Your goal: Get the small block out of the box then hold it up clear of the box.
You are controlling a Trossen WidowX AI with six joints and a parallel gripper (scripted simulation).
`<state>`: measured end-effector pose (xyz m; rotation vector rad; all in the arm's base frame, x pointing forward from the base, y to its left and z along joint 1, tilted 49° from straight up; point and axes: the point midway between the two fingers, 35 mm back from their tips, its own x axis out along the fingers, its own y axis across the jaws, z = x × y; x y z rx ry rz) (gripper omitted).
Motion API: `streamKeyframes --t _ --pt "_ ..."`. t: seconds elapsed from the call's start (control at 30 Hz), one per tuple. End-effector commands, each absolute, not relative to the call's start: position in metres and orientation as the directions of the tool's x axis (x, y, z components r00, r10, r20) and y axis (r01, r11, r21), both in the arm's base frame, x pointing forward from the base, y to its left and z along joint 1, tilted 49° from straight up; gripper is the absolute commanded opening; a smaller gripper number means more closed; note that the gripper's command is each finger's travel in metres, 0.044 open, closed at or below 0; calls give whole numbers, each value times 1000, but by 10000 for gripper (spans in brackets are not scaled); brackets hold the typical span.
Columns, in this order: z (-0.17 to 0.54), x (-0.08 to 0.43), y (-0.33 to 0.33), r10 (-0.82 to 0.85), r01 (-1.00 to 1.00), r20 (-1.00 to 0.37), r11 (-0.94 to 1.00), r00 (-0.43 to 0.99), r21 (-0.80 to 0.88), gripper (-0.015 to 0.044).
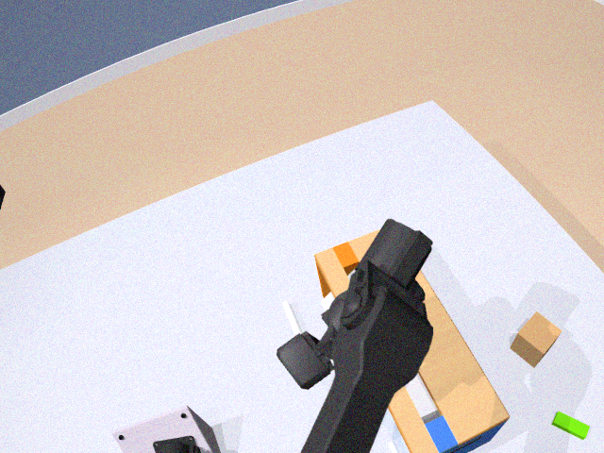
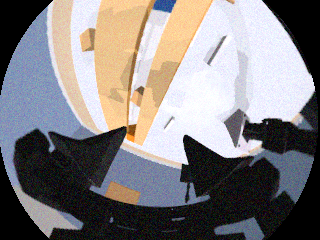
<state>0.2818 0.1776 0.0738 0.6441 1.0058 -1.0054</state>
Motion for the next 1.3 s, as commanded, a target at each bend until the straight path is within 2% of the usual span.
streamKeyframes --t 0.0,1.27 --pt "83 290 151 -476 986 -872 159 114 42 400" --pt "48 303 120 -475 986 -872 159 115 43 400"
